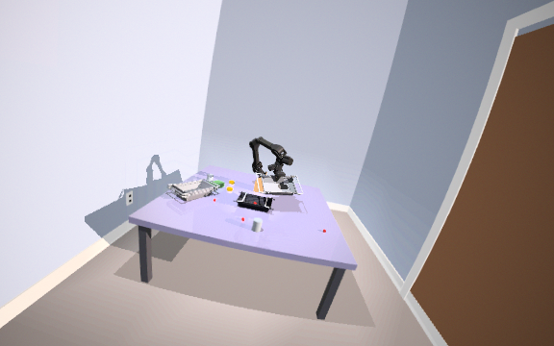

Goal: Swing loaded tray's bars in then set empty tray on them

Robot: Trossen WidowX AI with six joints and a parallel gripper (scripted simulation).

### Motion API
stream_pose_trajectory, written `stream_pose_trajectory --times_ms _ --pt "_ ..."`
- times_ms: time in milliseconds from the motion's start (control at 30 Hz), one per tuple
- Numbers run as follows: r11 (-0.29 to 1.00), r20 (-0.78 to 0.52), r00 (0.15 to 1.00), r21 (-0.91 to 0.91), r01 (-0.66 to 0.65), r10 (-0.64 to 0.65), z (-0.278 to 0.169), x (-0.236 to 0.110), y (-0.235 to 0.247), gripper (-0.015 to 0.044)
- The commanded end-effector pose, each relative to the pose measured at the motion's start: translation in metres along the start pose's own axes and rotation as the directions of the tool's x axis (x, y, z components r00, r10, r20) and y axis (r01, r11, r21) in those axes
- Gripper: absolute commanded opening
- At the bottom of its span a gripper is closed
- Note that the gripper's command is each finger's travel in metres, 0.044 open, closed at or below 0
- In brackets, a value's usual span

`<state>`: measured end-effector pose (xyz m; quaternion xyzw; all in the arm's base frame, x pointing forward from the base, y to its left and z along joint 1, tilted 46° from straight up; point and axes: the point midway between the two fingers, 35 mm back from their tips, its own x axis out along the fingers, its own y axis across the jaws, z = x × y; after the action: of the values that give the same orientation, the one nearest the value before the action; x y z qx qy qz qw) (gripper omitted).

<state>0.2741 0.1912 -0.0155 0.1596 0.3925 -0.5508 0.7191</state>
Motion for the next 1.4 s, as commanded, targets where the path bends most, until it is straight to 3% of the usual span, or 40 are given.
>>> stream_pose_trajectory --times_ms 0,600,1367 --pt "0.997 0.009 1.000 0.075 -0.026 0.025 0.028 -0.005 0.004 0.0000" --pt "0.944 0.060 0.998 0.330 -0.017 -0.003 0.128 0.011 -0.004 0.0000" --pt "0.943 0.061 0.998 0.332 -0.017 -0.004 0.129 0.011 -0.004 0.0000"
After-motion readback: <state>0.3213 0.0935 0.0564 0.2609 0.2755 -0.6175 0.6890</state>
